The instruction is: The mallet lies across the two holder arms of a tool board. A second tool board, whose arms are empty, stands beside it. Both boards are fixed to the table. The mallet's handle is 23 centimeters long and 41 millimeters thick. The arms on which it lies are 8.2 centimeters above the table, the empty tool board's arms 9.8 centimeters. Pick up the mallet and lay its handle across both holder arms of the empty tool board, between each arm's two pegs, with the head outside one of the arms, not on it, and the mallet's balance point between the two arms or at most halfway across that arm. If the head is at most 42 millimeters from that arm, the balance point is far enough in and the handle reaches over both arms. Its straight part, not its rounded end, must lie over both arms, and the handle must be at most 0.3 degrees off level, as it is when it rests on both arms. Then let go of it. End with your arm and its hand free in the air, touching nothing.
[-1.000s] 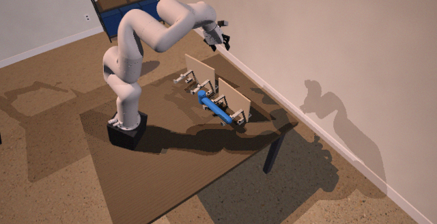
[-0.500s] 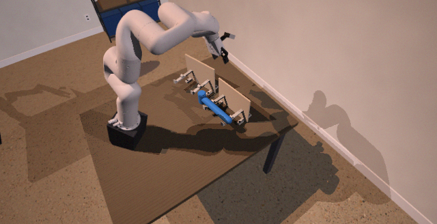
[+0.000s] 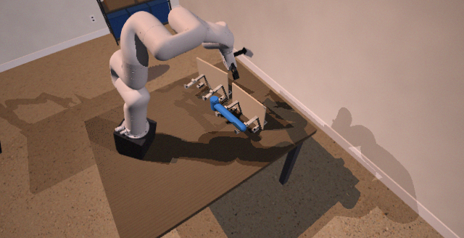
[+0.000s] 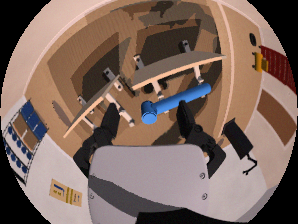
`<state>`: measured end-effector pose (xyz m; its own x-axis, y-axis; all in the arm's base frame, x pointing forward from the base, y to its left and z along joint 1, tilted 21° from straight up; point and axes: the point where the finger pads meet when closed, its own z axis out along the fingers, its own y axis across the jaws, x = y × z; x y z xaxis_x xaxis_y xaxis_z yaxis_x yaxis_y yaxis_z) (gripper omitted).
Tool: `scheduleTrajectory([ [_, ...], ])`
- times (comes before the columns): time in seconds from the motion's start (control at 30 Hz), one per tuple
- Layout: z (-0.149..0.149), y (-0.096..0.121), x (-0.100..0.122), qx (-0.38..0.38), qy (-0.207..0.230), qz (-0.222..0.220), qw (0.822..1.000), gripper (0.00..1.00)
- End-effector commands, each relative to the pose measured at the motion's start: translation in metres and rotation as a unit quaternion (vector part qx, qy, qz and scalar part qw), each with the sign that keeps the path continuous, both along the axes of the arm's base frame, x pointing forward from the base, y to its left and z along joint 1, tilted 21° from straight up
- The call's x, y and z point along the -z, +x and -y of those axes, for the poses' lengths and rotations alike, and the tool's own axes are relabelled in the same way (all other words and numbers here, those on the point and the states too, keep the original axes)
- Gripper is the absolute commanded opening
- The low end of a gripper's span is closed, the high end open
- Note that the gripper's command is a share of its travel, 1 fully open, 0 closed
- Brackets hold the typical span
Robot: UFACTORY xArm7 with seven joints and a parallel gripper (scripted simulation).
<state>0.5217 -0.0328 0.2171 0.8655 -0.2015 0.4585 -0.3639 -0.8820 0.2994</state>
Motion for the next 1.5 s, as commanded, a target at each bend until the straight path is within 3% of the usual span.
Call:
scheduleTrajectory([
  [0.0,0.014,-0.011,0.01,0.07,0.036,0.027,0.996,1.0],
  [0.33,0.032,-0.029,0.025,0.166,0.082,0.053,0.981,1.0],
  [0.83,0.064,-0.066,0.054,0.358,0.164,0.104,0.913,1.0],
  [0.9,0.064,-0.066,0.054,0.358,0.164,0.104,0.913,1.0],
  [0.93,0.069,-0.072,0.059,0.391,0.177,0.113,0.896,1.0],
  [1.3,0.085,-0.097,0.076,0.505,0.217,0.143,0.823,1.0],
  [1.47,0.086,-0.099,0.077,0.516,0.221,0.146,0.815,1.0],
])
